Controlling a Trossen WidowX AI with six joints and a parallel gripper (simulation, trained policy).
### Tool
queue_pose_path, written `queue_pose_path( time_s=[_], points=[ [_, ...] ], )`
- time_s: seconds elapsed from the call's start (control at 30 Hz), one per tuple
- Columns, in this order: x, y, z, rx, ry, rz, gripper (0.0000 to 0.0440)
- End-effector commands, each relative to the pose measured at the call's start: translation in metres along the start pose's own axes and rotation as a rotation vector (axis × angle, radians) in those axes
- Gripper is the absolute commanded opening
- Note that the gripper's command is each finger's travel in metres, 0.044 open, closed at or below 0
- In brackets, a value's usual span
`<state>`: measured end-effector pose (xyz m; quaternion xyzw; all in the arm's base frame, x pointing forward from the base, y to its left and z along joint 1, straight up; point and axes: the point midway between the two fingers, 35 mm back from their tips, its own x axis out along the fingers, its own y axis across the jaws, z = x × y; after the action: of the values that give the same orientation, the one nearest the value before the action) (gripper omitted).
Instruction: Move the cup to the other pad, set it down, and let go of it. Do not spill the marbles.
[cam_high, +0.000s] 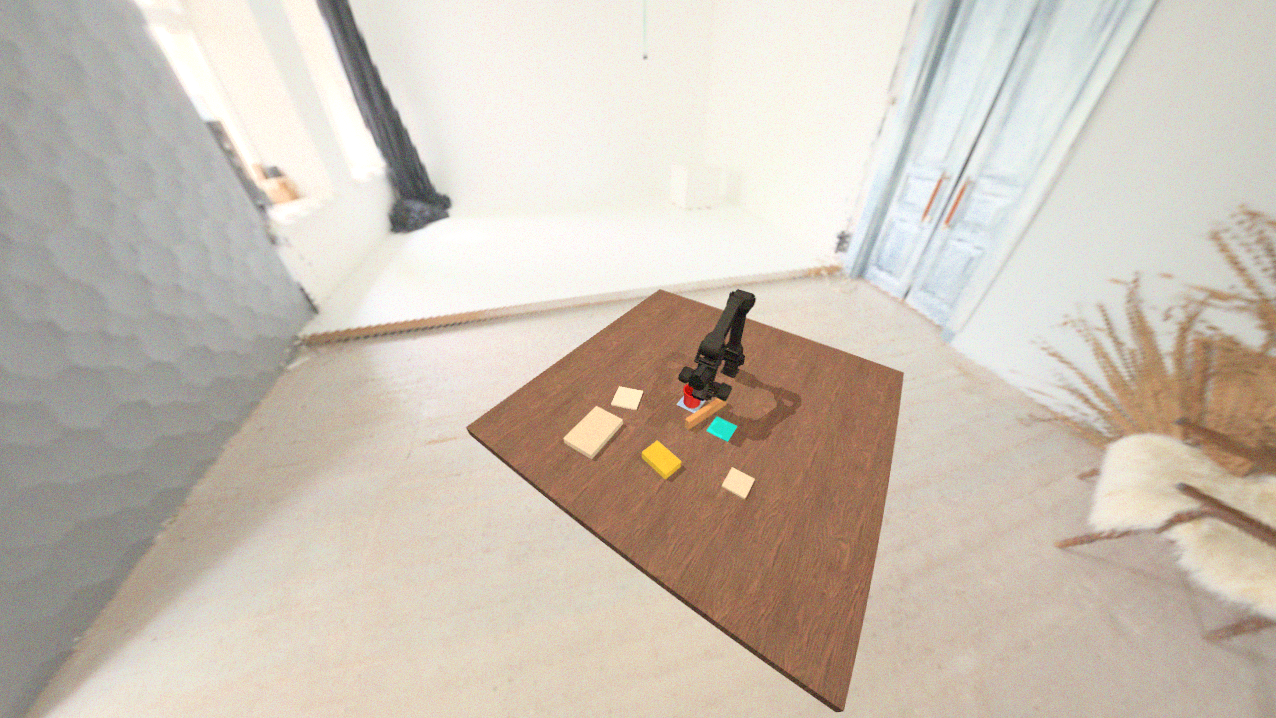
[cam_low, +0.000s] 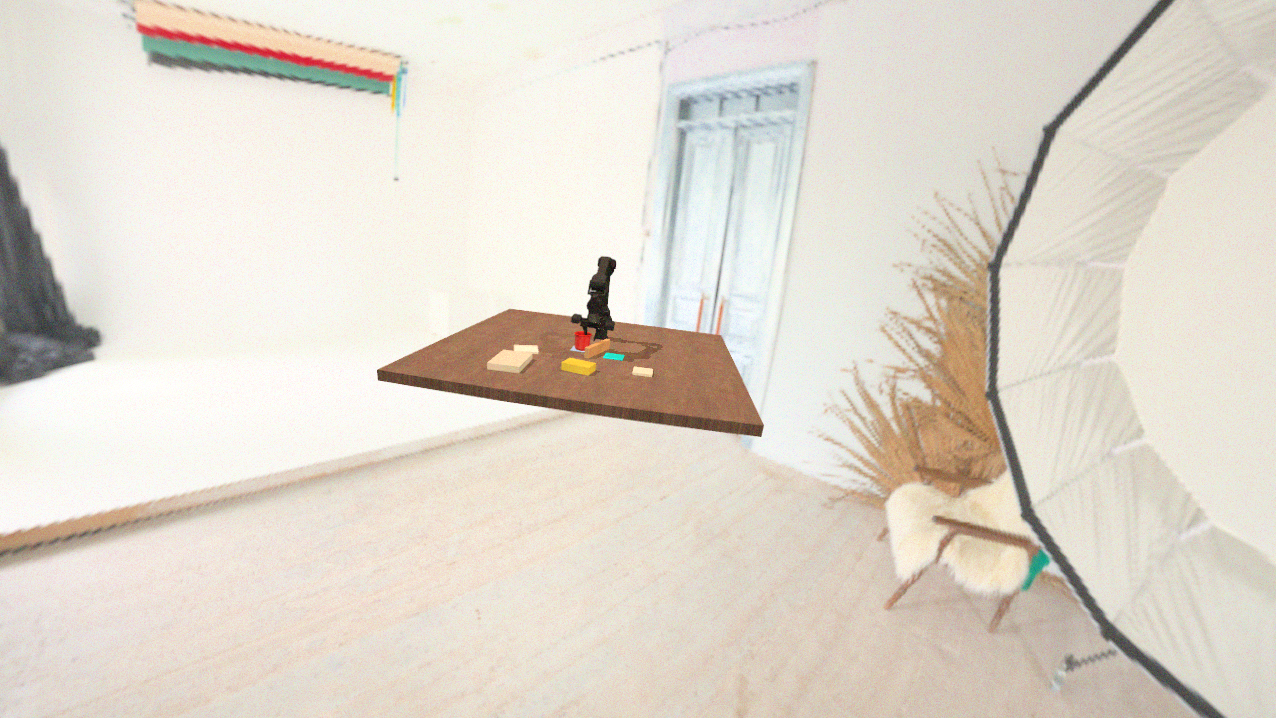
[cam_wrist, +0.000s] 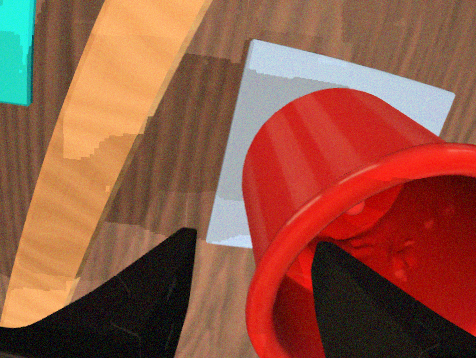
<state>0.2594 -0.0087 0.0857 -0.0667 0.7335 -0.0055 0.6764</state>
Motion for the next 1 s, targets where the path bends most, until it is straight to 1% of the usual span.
queue_pose_path(
  time_s=[0.0,0.07,0.1,0.3,0.33,0.6,0.97],
  points=[
    [0.015,0.0,-0.002,-0.041,0.017,0.006,0.0167],
    [0.022,0.0,-0.002,-0.067,0.017,0.013,0.0167],
    [0.024,0.001,-0.002,-0.08,0.016,0.015,0.0151],
    [0.033,-0.001,-0.002,-0.173,0.018,0.017,0.0008],
    [0.033,-0.001,-0.002,-0.187,0.017,0.018,0.0],
    [0.019,-0.004,0.004,-0.267,-0.014,0.021,0.0],
    [-0.008,0.002,0.016,-0.319,-0.06,0.022,0.0]
  ],
)
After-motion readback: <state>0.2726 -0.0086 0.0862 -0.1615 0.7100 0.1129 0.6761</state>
